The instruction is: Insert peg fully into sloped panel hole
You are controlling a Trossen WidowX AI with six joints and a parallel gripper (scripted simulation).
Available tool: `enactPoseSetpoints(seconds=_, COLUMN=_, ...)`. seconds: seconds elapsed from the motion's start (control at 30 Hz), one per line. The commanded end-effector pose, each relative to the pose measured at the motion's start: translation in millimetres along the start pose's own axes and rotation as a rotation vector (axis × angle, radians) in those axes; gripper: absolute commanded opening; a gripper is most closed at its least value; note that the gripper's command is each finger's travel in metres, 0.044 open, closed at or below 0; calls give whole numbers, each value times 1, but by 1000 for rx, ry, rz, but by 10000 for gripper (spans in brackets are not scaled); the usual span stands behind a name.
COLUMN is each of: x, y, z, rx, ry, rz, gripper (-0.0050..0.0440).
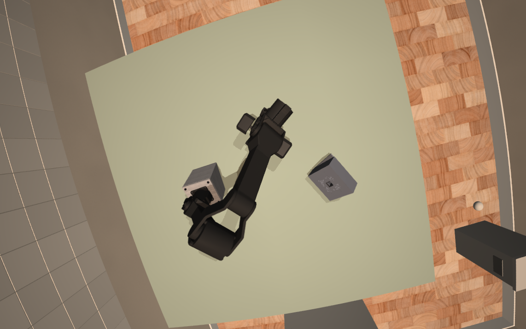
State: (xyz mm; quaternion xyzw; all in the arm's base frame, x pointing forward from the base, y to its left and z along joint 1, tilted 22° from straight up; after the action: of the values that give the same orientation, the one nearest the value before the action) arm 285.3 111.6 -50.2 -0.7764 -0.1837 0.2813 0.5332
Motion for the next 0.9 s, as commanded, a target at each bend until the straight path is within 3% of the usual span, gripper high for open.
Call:
enactPoseSetpoints(seconds=0.0, x=2, y=-4, z=-2, rx=-5, ry=4, rz=-16, gripper=44)
enactPoseSetpoints(seconds=0.27, x=3, y=-9, z=-2, rx=-5, ry=4, rz=-16, gripper=0)
enactPoseSetpoints(seconds=0.57, x=-3, y=-85, z=0, rx=-3, ry=4, rz=-16, gripper=0)
enactPoseSetpoints(seconds=0.87, x=-1, y=-86, z=-5, rx=-2, ry=3, rz=-17, gripper=0)
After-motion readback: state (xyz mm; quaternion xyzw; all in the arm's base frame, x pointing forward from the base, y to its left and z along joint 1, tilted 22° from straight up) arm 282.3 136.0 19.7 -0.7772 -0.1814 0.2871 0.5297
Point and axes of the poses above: the point midway between the two fingers, 35 mm back from their tips, its own y axis out along the fingers, its own z axis across the jaws, x = y × z, the point moved 3 cm from there along -y, back along the fingers, and after that the axes turned 3 degrees about -y, right-handed, at the moved point
